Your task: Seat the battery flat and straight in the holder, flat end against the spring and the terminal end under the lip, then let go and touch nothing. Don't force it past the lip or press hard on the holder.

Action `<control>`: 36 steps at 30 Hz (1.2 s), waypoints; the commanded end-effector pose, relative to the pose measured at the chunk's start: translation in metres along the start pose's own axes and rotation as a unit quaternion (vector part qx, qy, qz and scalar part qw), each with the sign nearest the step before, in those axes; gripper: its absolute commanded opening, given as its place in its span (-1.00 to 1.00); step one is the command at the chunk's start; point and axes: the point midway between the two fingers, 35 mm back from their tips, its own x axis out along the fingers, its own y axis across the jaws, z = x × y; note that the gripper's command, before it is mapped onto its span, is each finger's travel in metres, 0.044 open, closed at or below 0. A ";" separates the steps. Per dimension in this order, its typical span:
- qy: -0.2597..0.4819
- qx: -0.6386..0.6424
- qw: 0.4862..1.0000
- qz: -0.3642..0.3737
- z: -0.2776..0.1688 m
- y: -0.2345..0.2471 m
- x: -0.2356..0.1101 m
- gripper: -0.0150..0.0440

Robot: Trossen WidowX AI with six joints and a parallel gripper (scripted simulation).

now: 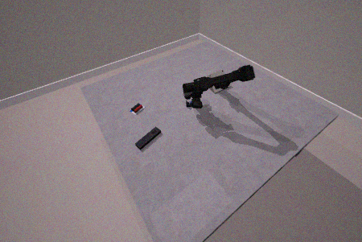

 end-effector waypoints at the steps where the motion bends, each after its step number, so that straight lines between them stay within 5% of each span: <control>1: 0.018 0.001 1.000 0.001 -0.002 0.000 0.001 -0.26; 36: 0.082 -0.005 0.997 -0.005 0.011 0.002 0.005 -0.26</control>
